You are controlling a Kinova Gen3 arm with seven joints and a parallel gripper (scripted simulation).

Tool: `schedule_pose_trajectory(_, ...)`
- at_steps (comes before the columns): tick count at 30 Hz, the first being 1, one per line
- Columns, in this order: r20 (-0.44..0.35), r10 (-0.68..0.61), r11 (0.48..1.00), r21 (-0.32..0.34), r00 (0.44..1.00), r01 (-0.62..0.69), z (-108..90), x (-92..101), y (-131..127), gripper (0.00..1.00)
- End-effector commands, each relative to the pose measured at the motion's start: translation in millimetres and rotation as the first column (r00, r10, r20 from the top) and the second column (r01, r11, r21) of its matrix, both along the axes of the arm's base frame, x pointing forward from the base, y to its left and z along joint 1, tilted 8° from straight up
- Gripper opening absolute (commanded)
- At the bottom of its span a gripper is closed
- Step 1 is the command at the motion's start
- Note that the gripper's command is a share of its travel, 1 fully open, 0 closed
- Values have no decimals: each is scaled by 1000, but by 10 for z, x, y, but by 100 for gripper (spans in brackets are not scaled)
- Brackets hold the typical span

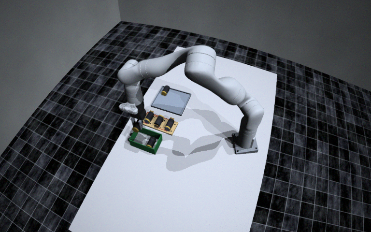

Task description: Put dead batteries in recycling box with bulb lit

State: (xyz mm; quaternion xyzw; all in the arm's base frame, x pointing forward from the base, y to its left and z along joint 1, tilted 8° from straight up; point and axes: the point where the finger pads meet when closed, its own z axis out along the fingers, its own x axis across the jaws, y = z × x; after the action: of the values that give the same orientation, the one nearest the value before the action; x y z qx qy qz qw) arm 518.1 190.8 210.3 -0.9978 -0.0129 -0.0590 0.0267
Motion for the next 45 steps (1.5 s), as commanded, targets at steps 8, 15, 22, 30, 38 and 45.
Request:
schedule_pose_trajectory(8,2,-4,1000,1,1000,4,11,4,0,57)
schedule_pose_trajectory(15,2,-4,1000,1,1000,4,11,4,0,57)
schedule_pose_trajectory(22,2,-4,1000,1,1000,4,-266,37,16,57)
schedule_pose_trajectory(30,2,-4,1000,1,1000,4,-636,82,37,57)
schedule_pose_trajectory(38,2,-4,1000,1,1000,4,-637,82,37,57)
schedule_pose_trajectory(45,2,-4,1000,1,1000,4,-637,82,37,57)
